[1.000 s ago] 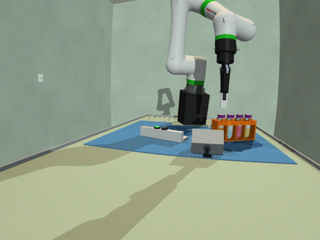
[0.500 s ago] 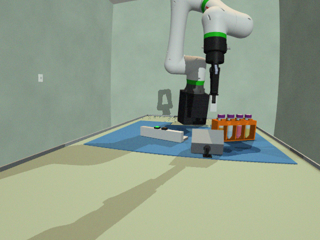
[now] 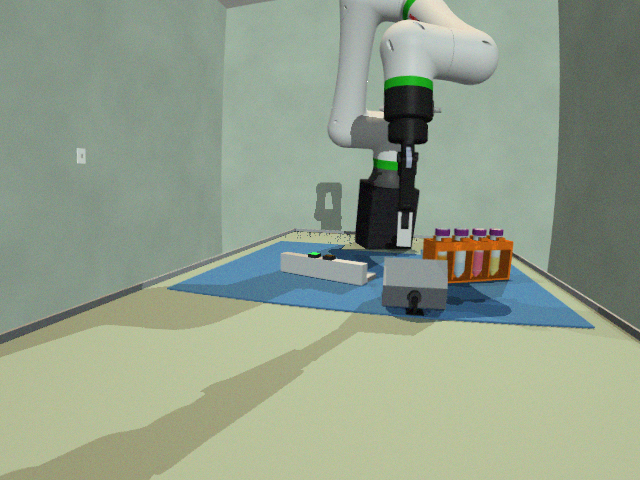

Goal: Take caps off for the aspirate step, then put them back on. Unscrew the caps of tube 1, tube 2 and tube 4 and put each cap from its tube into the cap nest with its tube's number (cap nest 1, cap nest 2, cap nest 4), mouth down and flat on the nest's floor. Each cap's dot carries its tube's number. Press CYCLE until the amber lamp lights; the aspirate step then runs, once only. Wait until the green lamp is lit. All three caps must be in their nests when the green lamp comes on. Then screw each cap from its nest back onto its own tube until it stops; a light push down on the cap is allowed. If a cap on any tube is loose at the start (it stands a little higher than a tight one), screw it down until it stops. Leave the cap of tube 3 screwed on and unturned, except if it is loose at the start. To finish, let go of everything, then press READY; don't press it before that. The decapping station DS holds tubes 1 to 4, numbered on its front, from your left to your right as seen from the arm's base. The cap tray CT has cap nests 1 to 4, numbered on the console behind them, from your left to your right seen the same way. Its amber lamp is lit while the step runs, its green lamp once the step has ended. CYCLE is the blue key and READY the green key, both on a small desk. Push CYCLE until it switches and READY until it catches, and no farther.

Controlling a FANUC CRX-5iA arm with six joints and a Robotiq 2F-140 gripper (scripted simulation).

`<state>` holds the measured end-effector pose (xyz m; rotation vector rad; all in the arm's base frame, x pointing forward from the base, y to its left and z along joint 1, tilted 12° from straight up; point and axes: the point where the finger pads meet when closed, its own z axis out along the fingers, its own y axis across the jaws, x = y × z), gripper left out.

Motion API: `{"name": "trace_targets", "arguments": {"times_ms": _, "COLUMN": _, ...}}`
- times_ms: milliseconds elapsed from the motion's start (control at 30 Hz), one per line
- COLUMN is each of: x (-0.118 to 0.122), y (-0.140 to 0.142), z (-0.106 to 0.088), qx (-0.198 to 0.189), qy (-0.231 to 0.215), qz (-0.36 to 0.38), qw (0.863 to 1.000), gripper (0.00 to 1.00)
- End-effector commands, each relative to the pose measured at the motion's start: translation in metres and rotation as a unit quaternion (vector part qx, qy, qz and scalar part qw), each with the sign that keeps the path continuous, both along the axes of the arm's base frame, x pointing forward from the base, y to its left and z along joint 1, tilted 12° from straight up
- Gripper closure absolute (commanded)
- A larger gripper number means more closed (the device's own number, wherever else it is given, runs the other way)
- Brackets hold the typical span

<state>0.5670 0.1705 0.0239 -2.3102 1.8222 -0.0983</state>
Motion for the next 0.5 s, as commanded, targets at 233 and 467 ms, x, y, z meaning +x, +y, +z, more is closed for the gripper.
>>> {"name": "trace_targets", "arguments": {"times_ms": 233, "x": 0.004, "y": 0.002, "z": -0.015, "qx": 0.0, "qy": 0.0, "qz": 0.0, "qw": 1.0, "gripper": 1.0}}
{"name": "trace_targets", "arguments": {"times_ms": 467, "x": 0.004, "y": 0.002, "z": -0.018, "qx": 0.0, "qy": 0.0, "qz": 0.0, "qw": 1.0, "gripper": 1.0}}
